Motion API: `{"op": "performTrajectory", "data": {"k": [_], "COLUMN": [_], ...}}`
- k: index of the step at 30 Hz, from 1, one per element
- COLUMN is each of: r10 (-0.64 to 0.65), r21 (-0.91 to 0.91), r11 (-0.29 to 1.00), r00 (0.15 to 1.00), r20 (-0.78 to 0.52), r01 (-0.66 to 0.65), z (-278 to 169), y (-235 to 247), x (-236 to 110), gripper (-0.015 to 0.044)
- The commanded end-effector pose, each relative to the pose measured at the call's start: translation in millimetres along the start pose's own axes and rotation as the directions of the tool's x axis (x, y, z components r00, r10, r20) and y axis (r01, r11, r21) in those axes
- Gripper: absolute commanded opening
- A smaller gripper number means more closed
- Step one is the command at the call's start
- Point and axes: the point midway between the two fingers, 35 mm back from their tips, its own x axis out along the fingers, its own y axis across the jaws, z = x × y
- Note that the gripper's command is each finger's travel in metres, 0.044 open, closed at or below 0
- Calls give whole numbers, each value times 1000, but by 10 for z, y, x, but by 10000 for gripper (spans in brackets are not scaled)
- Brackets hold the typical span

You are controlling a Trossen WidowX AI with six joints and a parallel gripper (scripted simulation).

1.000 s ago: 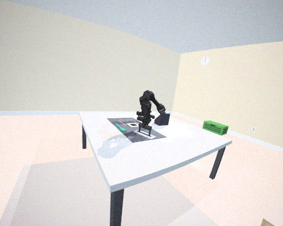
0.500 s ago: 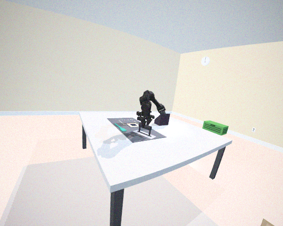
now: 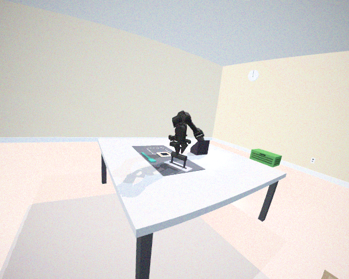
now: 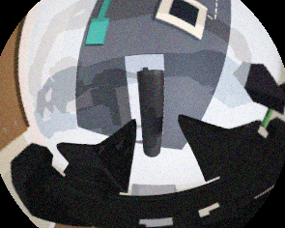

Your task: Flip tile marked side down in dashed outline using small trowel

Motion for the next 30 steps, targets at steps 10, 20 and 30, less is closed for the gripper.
{"op": "performTrajectory", "data": {"k": [10,20,30], "r10": [37,106,190], "r21": [21,-218,-492], "r11": [999,970,848], "r00": [999,994,980], "r20": [-8,-36,-64], "r01": [-37,-111,-197], "z": [-28,-118,-209], "y": [10,85,160], "x": [-373,-341,-294], "gripper": [300,300,300]}}
